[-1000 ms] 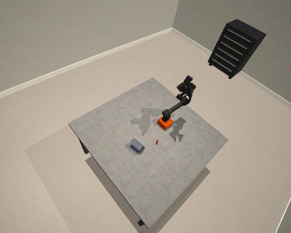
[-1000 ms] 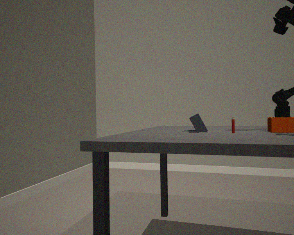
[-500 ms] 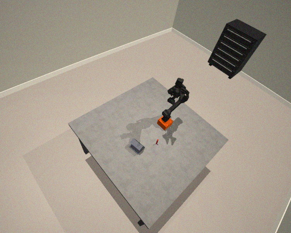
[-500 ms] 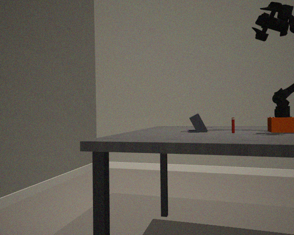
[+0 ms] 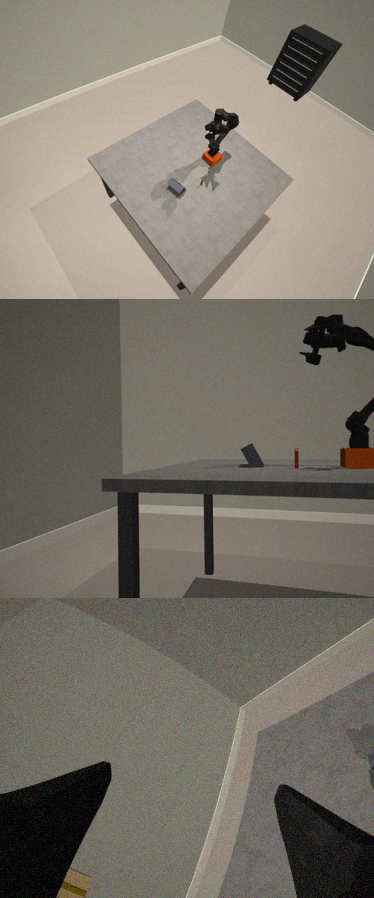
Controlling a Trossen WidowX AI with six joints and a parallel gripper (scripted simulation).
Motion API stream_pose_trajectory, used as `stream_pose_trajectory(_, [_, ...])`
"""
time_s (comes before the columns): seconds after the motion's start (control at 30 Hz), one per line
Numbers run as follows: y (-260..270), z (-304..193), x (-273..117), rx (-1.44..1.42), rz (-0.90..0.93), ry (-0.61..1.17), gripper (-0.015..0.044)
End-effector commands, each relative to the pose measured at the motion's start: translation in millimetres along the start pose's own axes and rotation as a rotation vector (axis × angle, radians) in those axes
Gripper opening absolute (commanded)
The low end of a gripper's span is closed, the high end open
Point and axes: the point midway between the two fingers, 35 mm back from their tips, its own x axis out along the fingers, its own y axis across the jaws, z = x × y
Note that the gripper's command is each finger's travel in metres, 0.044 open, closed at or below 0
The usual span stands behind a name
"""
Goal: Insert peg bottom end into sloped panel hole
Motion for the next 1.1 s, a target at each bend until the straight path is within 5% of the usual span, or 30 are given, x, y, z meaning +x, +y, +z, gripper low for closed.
stream_pose_trajectory(0.0, [-20, 2, 17, -0.003, -0.06, 0.028, 0.044])
stream_pose_trajectory(1.07, [-178, -52, 119, -0.213, -0.522, 0.398, 0.044])
